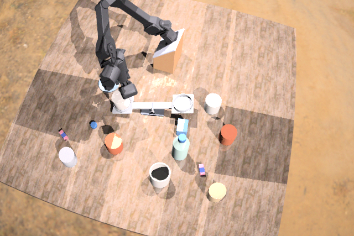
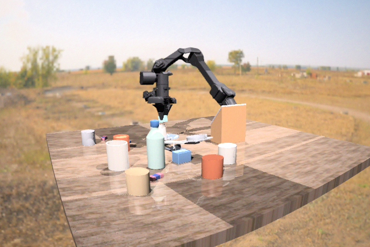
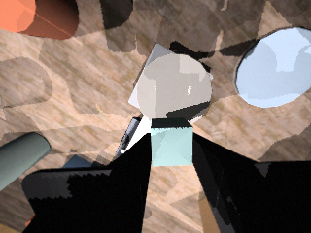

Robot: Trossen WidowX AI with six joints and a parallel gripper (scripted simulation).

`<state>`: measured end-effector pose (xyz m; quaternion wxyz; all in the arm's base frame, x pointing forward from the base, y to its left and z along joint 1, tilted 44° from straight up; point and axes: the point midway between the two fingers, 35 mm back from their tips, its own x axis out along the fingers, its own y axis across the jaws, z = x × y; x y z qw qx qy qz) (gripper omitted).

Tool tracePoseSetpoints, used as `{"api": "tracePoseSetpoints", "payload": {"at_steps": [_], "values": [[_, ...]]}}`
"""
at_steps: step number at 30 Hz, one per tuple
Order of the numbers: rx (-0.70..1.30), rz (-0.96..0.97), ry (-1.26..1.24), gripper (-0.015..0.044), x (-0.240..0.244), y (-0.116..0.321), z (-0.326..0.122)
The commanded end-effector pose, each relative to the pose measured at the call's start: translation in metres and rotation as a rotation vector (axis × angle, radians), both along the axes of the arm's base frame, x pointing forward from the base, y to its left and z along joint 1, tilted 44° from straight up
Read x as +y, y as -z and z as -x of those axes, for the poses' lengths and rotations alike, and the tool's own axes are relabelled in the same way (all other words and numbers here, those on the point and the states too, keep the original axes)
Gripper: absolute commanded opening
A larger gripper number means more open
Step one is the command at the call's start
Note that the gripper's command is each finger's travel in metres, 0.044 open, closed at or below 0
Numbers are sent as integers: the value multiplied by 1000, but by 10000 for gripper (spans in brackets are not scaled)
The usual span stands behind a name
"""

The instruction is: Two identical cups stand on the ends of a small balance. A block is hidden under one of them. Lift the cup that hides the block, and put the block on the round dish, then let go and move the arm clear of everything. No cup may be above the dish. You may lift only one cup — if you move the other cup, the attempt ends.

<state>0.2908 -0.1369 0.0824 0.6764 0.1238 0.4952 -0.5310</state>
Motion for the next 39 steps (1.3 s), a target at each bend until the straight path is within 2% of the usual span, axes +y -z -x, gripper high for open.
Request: {"api": "tracePoseSetpoints", "payload": {"at_steps": [1, 12, 30, 39], "values": [[-9, 14, -5, 0, -14, -10, 9], [-4, 11, -45, 0, -38, -24, 29], [55, 129, 56, 0, -95, -54, 98], [58, 132, 60, 0, -107, -45, 102]]}}
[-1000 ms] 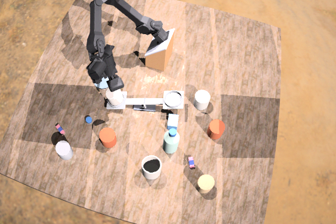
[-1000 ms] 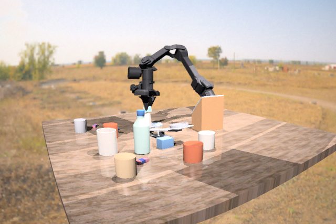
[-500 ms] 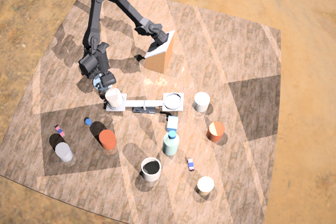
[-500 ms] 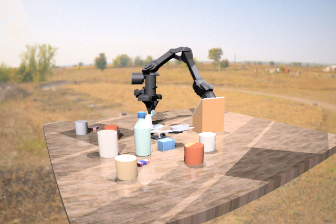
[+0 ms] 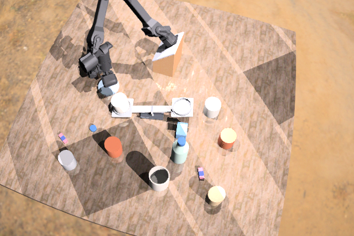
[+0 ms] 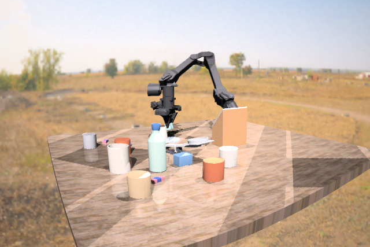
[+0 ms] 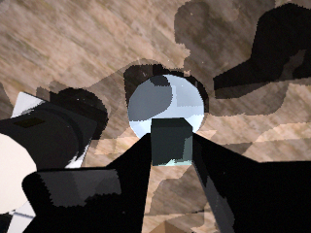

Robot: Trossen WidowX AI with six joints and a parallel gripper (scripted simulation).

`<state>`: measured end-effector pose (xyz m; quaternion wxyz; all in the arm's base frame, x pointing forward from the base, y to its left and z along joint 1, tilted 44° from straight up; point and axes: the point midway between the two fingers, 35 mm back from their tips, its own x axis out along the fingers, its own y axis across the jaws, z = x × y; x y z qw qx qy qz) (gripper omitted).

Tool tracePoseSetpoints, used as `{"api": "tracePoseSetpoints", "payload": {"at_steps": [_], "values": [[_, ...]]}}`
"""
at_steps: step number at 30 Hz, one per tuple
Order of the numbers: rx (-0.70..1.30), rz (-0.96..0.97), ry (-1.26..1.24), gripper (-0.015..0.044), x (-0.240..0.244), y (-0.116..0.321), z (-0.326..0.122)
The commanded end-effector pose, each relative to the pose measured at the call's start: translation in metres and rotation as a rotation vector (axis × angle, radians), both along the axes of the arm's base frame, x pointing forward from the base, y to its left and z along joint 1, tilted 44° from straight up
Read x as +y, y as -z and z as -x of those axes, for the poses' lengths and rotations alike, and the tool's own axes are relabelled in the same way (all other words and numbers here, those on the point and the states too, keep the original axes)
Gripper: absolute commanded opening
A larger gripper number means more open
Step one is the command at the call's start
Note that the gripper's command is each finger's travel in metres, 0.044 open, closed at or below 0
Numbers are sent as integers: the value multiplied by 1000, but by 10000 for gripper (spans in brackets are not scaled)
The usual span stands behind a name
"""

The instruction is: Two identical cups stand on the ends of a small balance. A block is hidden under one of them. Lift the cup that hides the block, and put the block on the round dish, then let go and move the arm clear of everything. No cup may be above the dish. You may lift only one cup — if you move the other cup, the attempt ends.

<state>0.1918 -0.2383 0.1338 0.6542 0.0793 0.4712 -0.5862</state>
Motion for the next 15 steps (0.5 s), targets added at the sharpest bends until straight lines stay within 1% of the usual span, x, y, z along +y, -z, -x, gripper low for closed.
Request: {"api": "tracePoseSetpoints", "payload": {"at_steps": [1, 6, 15], "values": [[7, -3, 0, 0, -9, 10, 4], [8, 0, 0, 0, -23, 25, 8], [8, 0, 0, 0, -27, 28, 8]]}}
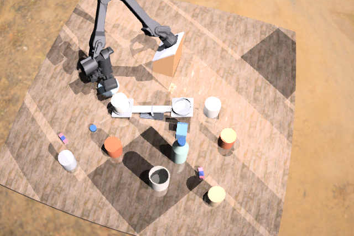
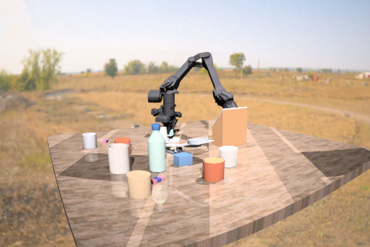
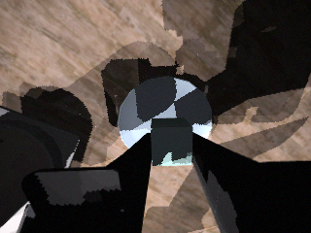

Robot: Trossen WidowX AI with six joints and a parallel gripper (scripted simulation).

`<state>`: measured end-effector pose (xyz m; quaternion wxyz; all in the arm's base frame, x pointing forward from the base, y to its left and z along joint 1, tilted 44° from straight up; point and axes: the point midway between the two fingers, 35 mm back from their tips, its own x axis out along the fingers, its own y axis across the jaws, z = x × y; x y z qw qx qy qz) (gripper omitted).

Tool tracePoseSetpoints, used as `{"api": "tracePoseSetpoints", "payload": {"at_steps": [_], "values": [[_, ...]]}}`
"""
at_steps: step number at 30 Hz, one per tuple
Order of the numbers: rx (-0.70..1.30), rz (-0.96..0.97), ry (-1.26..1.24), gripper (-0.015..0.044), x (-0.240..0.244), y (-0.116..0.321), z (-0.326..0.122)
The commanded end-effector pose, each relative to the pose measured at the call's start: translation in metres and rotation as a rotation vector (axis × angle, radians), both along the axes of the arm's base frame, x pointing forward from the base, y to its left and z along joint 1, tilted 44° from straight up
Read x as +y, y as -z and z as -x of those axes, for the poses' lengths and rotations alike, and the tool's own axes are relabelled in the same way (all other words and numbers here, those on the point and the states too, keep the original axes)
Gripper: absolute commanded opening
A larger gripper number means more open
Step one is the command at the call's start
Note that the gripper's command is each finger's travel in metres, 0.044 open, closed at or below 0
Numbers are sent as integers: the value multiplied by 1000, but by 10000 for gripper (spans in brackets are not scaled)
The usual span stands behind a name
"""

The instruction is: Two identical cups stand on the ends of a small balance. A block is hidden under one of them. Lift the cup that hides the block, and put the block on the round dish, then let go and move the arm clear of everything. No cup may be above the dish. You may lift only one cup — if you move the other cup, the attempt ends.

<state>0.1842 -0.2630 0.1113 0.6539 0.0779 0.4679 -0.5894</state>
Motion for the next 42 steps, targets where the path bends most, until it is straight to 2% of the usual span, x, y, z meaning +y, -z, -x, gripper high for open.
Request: {"api": "tracePoseSetpoints", "payload": {"at_steps": [1, 12, 29, 33, 38, 42], "values": [[10, -9, -4, 0, -3, 6, 1], [11, -8, -4, 0, -13, 17, 3], [-1, -1, 0, 440, -5, 4, 0], [8, -11, -4, 440, 28, -25, -6], [9, -11, -5, 440, 31, -28, -6], [10, -12, -15, 440, 54, -51, -10]]}}
